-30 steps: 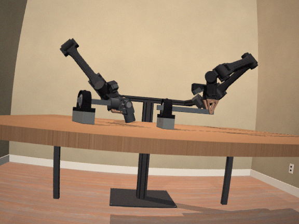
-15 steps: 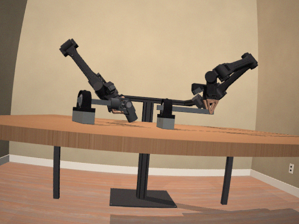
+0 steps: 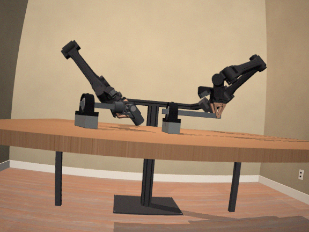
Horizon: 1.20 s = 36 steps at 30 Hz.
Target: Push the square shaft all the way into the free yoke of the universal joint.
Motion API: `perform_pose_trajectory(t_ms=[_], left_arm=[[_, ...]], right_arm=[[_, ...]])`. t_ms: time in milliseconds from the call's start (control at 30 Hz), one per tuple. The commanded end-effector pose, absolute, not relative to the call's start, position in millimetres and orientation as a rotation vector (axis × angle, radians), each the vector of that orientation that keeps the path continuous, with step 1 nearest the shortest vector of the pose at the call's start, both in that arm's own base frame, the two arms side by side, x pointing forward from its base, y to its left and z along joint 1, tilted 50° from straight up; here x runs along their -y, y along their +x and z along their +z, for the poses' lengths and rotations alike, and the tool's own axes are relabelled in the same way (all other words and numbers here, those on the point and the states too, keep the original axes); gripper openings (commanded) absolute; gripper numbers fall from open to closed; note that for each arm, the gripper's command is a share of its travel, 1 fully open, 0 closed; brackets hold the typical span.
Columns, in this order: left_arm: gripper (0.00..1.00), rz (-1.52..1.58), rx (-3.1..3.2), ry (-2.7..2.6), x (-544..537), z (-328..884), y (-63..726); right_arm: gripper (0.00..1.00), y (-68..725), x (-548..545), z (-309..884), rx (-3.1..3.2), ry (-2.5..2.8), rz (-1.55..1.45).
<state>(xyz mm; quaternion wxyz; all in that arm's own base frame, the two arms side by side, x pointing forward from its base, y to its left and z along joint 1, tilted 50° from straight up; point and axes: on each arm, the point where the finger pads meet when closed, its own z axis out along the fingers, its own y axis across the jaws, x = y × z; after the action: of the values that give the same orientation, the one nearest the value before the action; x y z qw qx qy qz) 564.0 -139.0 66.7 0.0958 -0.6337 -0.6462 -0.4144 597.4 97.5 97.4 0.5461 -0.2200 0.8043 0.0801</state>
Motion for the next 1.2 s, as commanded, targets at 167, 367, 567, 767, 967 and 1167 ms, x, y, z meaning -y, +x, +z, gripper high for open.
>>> perform_pose_trajectory(t_ms=[167,367,567,767,967,1167], left_arm=[[0.18,-1.249,1.923,-1.890,146,75,570],[0.18,-1.249,1.923,-1.890,146,75,570],[0.18,-1.249,1.923,-1.890,146,75,570],[0.18,-1.249,1.923,-1.890,146,75,570],[0.18,-1.249,1.923,-1.890,146,75,570],[0.18,-1.249,1.923,-1.890,146,75,570]], right_arm=[[0.34,599,-96,92,-1.958,-0.409,0.343],[0.34,598,-98,93,-1.967,-0.377,0.411],[0.34,597,-101,94,-1.975,-0.334,0.495],[0.34,597,-101,96,-1.975,-0.295,0.565],[0.34,597,-105,99,-1.969,-0.255,0.648],[0.34,596,-106,99,-1.975,-0.209,0.732]])
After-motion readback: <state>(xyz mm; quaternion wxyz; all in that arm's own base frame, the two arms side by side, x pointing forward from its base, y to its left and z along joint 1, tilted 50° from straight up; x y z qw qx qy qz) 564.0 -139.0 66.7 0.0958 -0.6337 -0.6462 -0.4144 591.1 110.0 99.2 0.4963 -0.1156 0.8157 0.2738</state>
